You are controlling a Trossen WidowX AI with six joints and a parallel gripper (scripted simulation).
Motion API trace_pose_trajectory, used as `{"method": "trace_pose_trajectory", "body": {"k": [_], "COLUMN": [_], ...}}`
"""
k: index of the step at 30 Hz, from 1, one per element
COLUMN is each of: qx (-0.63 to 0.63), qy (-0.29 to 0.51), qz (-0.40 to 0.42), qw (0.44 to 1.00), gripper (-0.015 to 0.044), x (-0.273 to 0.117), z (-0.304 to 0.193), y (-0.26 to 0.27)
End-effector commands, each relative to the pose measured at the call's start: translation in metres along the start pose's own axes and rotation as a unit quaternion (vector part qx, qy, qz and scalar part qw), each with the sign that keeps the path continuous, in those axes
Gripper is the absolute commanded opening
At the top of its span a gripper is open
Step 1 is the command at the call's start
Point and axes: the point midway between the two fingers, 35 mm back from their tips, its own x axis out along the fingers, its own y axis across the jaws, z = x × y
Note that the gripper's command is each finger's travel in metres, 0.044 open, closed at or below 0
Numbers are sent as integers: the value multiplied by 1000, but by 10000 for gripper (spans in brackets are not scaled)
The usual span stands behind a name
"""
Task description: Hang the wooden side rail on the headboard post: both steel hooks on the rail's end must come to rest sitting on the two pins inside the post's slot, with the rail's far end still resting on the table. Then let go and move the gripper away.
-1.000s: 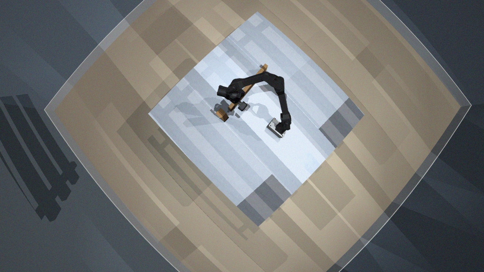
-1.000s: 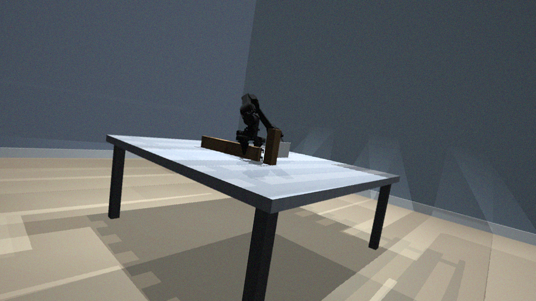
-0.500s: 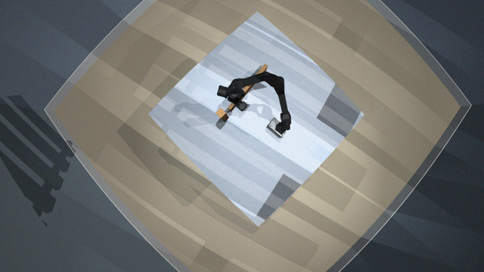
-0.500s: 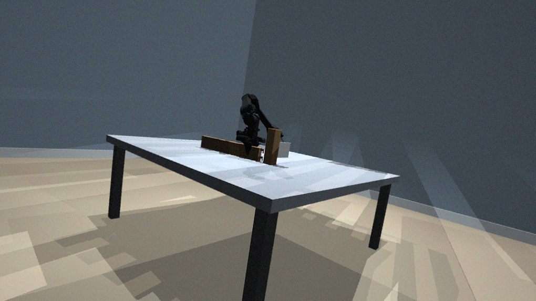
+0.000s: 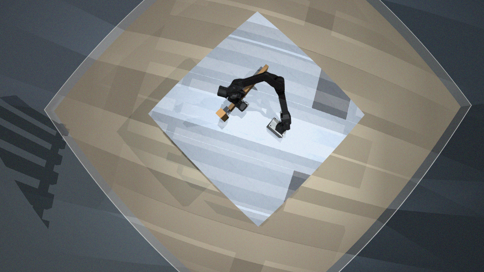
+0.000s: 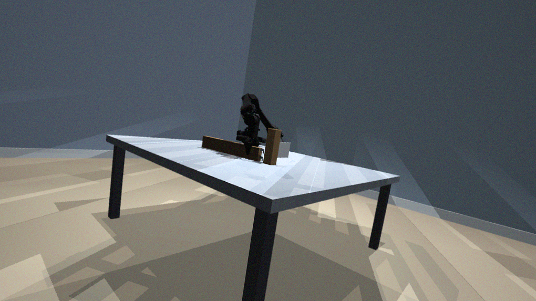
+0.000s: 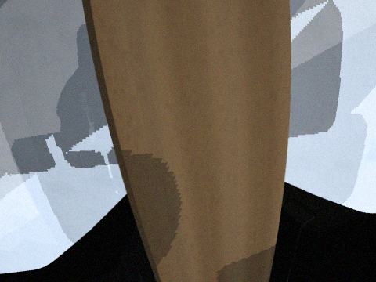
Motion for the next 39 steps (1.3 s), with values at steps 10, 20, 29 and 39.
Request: {"method": "trace_pose_trajectory", "body": {"k": [10,20,29,39], "qx": [33,33,28,33], "qy": [-1,-1,-1,-1], "qz": [-1,-1,0,-1], "qw": [999,999,1000,999], "gripper": [0,0,0,0], "x": [0,0,0,-2], "z": [0,-1,-1,-1], "y": [-9,-14,-11,-11]}}
